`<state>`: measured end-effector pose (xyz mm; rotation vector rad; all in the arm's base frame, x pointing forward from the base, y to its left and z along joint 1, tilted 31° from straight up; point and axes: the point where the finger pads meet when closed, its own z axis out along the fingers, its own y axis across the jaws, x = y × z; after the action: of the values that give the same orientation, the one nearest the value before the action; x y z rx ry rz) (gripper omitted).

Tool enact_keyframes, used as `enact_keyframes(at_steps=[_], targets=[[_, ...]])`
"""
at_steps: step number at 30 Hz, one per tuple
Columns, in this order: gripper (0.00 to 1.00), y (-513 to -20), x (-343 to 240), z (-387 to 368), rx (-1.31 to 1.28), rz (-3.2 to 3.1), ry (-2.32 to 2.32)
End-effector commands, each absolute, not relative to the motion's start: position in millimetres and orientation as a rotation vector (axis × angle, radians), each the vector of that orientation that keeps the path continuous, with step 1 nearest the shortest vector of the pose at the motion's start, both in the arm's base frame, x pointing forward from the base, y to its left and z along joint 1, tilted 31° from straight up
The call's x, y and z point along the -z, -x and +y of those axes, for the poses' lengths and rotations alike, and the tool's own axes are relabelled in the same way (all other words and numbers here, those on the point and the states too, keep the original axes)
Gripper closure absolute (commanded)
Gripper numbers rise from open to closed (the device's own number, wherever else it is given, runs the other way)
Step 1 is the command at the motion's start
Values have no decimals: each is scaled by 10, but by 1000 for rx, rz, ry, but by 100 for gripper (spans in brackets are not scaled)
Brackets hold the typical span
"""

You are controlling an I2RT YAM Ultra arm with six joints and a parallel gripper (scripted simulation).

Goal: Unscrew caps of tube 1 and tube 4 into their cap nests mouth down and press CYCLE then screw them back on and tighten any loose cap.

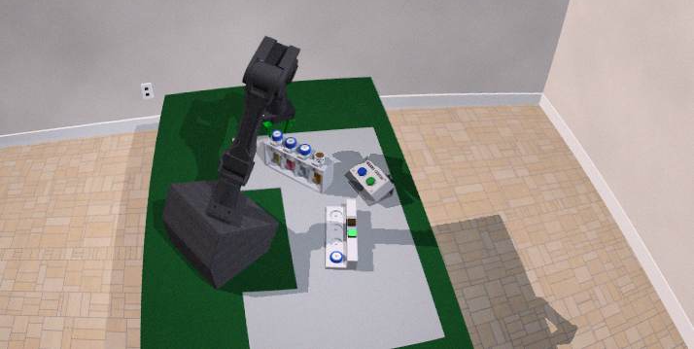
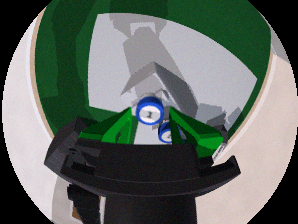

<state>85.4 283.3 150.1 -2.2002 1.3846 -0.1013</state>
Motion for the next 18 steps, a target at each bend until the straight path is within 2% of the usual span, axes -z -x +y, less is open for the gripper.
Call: enact_keyframes(at_steps=[1, 14, 18], targets=[[51, -850, -1528, 2845, 93, 1380, 2193], [51, -850, -1528, 2845, 93, 1380, 2193], [51, -857, -1510, 2853, 35, 1549, 2073]])
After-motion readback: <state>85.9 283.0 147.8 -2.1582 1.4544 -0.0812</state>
